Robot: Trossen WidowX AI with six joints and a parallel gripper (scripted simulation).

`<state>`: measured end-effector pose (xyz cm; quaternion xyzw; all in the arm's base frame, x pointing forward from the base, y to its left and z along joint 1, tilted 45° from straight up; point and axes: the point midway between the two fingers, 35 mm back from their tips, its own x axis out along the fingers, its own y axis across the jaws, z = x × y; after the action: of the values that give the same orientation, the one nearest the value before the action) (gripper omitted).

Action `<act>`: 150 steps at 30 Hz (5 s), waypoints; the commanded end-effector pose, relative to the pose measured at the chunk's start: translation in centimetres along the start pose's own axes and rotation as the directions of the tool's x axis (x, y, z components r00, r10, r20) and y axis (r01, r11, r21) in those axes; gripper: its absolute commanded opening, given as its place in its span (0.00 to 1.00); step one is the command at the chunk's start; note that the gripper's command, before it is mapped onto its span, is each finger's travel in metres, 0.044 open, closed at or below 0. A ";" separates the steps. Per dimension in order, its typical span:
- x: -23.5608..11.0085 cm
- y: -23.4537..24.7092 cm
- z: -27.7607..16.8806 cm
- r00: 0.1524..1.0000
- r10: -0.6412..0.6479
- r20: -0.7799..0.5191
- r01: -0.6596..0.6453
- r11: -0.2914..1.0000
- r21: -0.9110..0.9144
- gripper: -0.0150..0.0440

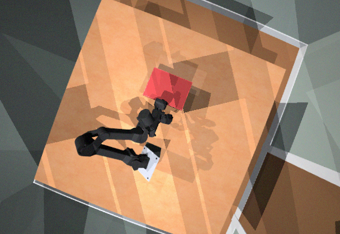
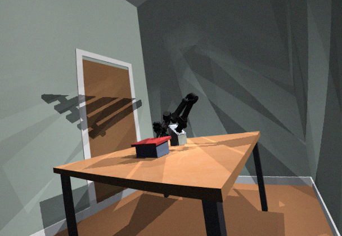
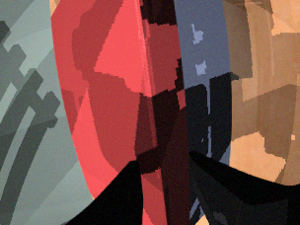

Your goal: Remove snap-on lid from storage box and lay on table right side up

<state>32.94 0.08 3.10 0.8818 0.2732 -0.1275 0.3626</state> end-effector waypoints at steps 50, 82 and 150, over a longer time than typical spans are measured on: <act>0.4 0.3 0.0 1.000 -0.001 0.000 0.001 1.000 0.000 0.25; 0.6 0.4 0.0 1.000 0.000 0.000 0.000 1.000 0.000 0.25; -2.7 9.3 0.0 1.000 -0.001 0.004 0.001 1.000 -0.002 0.25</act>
<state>35.95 -5.86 8.99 0.8812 0.2770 -0.1321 0.3595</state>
